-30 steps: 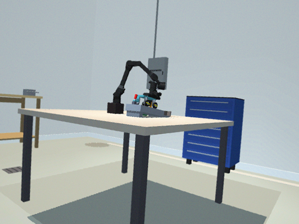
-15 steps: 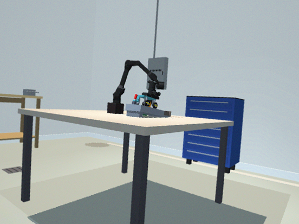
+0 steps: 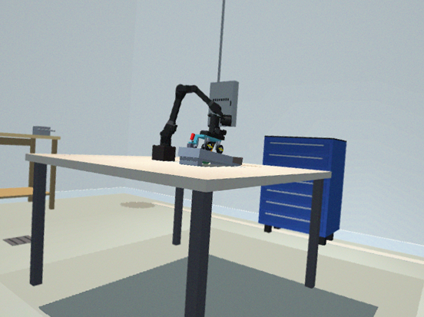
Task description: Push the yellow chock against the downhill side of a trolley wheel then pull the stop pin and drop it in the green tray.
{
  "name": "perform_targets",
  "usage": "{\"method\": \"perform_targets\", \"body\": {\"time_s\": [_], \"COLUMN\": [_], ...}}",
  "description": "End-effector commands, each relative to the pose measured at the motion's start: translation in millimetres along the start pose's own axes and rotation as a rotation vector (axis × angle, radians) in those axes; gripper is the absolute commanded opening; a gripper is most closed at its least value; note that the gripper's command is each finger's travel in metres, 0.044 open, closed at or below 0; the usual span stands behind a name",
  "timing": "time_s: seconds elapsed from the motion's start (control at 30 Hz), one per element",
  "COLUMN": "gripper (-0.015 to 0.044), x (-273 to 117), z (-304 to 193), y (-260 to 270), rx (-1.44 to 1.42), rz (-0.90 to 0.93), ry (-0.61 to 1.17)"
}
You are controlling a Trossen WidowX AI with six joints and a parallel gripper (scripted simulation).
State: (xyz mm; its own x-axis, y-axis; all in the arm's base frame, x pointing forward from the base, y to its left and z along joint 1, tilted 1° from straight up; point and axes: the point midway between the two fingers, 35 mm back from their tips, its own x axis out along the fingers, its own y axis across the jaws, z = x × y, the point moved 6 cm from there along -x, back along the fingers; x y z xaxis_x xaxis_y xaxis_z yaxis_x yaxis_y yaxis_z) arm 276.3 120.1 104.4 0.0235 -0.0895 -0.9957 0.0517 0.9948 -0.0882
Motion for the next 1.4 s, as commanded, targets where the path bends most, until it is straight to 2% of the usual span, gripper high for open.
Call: {"method": "perform_targets", "body": {"time_s": [0.0, 0.23, 0.47, 0.6, 1.23, 1.37], "gripper": [0.0, 0.0, 0.0184, 0.019, 0.019, 0.0295], "x": [0, 0, 0, -1, -60, -51], "z": [0, 0, 0, 0, -1, -2], "y": [0, 0, 0, 0, 2, 2], "rx": [0.001, 0.001, 0.001, 0.001, 0.001, -0.003], "rz": [-0.001, -0.001, -0.001, -0.002, -0.007, -0.006], "ry": [0.0, 0.0, 0.0, 0.0, -0.005, 0.001]}}
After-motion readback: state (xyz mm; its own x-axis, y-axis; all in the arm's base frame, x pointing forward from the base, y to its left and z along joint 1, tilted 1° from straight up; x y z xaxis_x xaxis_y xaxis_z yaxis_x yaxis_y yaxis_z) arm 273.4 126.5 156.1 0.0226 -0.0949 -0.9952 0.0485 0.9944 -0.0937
